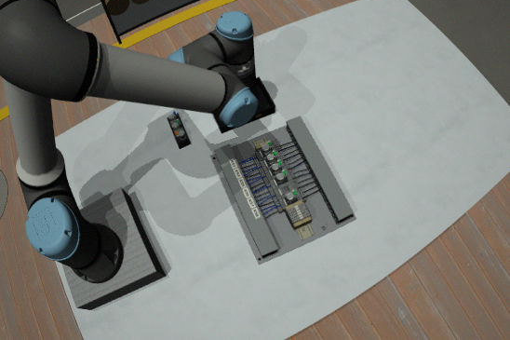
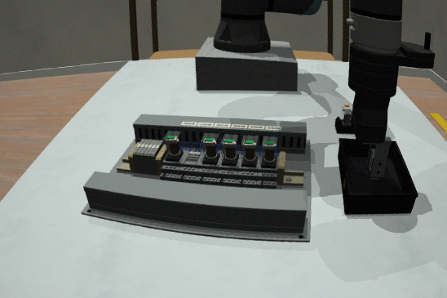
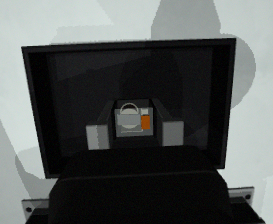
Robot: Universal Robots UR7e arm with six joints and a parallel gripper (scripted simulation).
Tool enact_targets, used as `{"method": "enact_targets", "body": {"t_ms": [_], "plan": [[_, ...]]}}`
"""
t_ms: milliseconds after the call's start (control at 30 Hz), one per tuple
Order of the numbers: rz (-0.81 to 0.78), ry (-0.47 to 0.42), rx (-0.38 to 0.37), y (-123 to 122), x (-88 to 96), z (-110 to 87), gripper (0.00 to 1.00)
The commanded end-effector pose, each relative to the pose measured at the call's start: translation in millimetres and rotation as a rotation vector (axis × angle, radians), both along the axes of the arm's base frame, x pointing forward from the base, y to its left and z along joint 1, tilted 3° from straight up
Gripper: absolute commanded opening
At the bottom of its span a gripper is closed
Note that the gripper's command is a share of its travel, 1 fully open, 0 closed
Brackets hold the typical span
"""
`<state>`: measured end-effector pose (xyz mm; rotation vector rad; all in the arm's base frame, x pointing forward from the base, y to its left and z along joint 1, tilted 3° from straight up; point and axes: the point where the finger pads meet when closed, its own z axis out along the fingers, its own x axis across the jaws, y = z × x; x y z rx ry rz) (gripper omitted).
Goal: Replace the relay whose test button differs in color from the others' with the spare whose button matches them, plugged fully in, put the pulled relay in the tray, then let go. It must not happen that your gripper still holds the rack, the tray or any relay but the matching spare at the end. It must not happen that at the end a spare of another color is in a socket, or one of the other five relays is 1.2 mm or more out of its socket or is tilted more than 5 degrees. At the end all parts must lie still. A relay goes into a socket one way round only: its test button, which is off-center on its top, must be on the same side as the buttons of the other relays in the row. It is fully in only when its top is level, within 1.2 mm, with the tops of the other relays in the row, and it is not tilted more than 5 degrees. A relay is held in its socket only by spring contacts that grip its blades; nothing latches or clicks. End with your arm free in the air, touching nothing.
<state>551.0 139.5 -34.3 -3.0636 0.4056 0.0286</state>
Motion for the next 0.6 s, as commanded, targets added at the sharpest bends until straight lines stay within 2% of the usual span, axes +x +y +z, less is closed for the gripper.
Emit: {"method": "enact_targets", "body": {"t_ms": [0,567], "plan": [[0.000,-0.001,0.000,0.0,0.3,0.6,0.00],[0.000,-0.001,0.000,0.0,0.4,4.9,0.00]]}}
